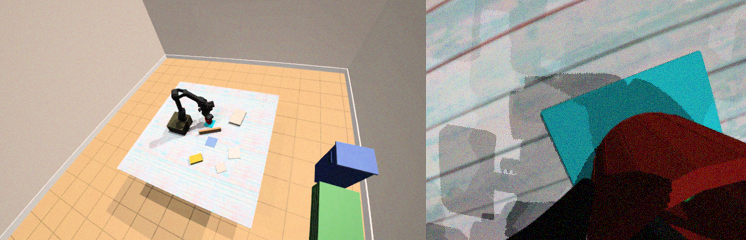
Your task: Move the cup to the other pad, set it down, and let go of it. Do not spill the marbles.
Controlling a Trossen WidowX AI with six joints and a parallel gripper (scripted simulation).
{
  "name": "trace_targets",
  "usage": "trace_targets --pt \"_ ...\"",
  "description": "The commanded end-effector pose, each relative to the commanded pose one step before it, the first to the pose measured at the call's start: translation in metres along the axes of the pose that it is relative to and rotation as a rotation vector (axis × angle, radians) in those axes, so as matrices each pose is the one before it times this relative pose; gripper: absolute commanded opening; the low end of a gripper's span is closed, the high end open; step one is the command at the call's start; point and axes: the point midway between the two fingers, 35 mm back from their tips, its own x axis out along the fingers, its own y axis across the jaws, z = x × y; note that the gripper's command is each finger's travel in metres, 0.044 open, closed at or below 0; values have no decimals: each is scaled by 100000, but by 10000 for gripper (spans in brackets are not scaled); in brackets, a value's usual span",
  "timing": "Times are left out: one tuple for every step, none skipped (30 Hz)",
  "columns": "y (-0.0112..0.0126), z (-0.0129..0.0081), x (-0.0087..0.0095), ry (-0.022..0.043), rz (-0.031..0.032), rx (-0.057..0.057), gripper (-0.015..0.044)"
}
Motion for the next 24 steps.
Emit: trace_targets --pt "87 -237 703 652 -166 69 0" --pt "15 -12 140 2 1 0 0" --pt "15 -13 140 3 1 0 0" --pt "16 -14 139 3 1 0 0" --pt "16 -15 139 3 1 0 0" --pt "13 -13 112 2 1 0 0" --pt "8 -8 67 1 1 0 0" --pt "3 -3 22 0 0 0 0" --pt "0 0 0 0 0 0 0" --pt "-36 182 -309 -485 265 69 0" --pt "0 0 0 0 0 0 0" --pt "0 0 0 0 0 0 0" --pt "0 0 0 0 0 0 0" --pt "0 0 0 0 0 0 0" --pt "0 0 0 0 0 0 0" --pt "0 0 0 0 0 0 0" --pt "0 0 0 0 0 0 0" --pt "0 0 0 0 0 0 0" --pt "0 0 0 0 0 0 0" --pt "0 0 0 0 0 0 0" --pt "0 0 0 0 0 0 0" --pt "0 0 0 0 0 0 26" --pt "0 0 0 0 0 0 52" --pt "0 0 0 0 0 0 79"
